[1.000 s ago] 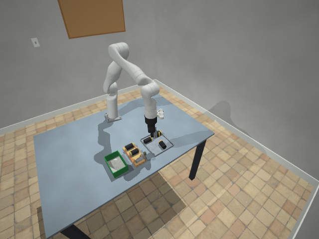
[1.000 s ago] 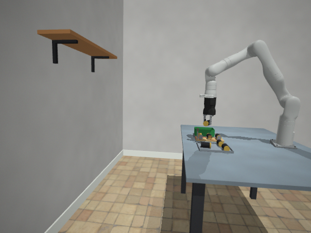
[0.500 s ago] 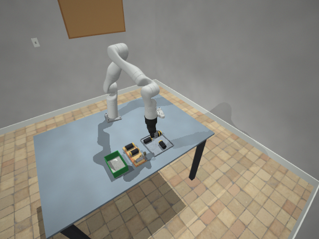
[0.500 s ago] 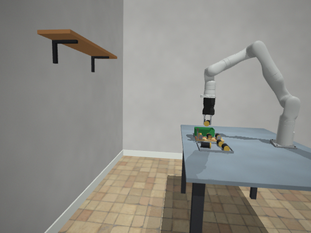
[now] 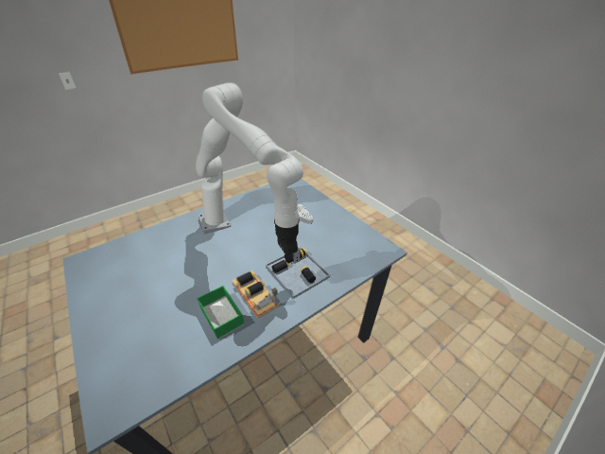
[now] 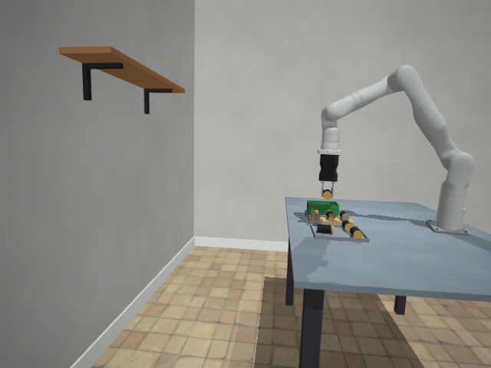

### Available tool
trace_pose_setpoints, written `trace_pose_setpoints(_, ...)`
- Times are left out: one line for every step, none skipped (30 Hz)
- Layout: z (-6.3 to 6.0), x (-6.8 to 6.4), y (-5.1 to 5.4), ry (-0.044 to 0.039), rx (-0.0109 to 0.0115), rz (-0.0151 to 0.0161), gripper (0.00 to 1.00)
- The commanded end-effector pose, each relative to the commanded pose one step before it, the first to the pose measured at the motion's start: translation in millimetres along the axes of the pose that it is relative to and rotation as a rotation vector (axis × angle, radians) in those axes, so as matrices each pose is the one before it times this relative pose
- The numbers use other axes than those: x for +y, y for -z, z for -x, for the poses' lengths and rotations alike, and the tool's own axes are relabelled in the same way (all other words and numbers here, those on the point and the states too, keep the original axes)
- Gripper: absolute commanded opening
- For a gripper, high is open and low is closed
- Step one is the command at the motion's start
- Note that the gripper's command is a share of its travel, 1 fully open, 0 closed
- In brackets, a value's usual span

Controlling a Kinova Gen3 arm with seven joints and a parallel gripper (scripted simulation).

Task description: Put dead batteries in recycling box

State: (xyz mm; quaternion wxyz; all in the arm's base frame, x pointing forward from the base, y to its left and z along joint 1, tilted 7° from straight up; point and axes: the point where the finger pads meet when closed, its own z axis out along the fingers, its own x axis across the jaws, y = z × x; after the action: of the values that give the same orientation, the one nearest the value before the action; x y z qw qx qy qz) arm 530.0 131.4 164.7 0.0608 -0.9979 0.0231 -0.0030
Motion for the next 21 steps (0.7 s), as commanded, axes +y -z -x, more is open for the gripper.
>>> trace_pose_setpoints(-0.9,0.74,0.78,0.01407,0.00182,-0.00071,0.57)
trace_pose_setpoints(0.0,0.01,0.0,0.00879,0.00001,-0.00001,0.57)
trace_pose_setpoints(0.0,0.01,0.0,0.00842,0.00002,-0.00001,0.57)
trace_pose_setpoints(0.0,-0.01,0.0,0.0081,-0.00001,0.0,0.57)
trace_pose_setpoints(0.0,-0.01,0.0,0.00775,-0.00001,0.00001,0.57)
trace_pose_setpoints(0.0,-0.01,0.0,0.00738,-0.00001,0.00001,0.57)
trace_pose_setpoints(0.0,-0.01,0.0,0.00701,-0.00001,0.0,0.57)
trace_pose_setpoints(0.0,0.0,0.0,0.00665,-0.00001,0.0,0.57)
trace_pose_setpoints(0.0,0.0,0.0,0.00629,0.0,0.0,0.57)
trace_pose_setpoints(0.0,0.0,0.0,0.00594,0.0,0.0,0.57)
trace_pose_setpoints(0.0,0.0,0.0,0.00559,0.0,0.0,0.57)
trace_pose_setpoints(0.0,0.0,0.0,0.00525,0.0,0.0,0.57)
trace_pose_setpoints(0.0,0.0,0.0,0.00491,0.0,0.0,0.57)
trace_pose_setpoints(0.0,0.0,0.0,0.00458,0.0,0.0,0.57)
trace_pose_setpoints(0.0,0.0,0.0,0.0,0.0,0.0,0.57)
trace_pose_setpoints(0.0,0.0,0.0,0.0,0.0,0.0,0.57)
trace_pose_setpoints(0.0,0.0,0.0,0.00425,0.0,0.0,0.57)
trace_pose_setpoints(0.0,0.0,0.0,0.00393,0.0,0.0,0.57)
trace_pose_setpoints(0.0,0.0,0.0,0.00362,0.0,0.0,0.57)
trace_pose_setpoints(0.0,0.0,0.0,0.00332,0.0,0.0,0.57)
trace_pose_setpoints(0.0,0.0,0.0,0.00303,0.0,0.0,0.57)
